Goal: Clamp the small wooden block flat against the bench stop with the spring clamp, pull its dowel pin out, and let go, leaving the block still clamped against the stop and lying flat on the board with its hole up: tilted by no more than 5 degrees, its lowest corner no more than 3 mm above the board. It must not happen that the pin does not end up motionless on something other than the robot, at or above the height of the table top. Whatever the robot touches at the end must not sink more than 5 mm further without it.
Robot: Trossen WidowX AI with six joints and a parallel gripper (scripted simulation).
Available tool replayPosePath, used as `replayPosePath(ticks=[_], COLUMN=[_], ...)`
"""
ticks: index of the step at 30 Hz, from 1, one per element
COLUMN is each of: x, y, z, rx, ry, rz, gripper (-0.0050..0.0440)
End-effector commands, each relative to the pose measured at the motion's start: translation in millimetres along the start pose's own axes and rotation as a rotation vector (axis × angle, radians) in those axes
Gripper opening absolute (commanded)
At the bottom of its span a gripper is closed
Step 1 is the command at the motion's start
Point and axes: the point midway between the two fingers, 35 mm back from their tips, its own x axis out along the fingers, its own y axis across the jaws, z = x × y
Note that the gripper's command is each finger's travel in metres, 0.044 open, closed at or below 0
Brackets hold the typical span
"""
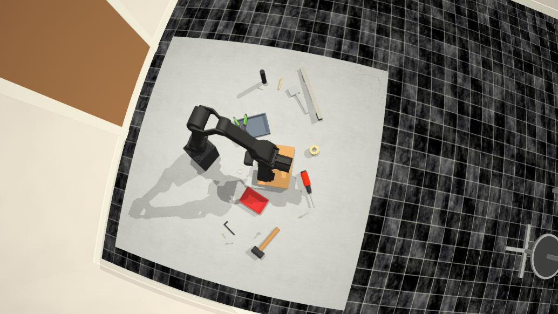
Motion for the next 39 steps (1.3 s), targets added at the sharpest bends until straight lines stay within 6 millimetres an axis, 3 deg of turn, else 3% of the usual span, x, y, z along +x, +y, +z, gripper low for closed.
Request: replayPosePath(ticks=[1,24,39], x=[3,1,16], y=[4,6,9], z=[1,2,3], rx=[-0.002,-0.001,-0.005], ry=[0.000,-0.001,0.000], rz=[0.001,0.009,0.004], gripper=[0.0000,0.0000,0.0000])
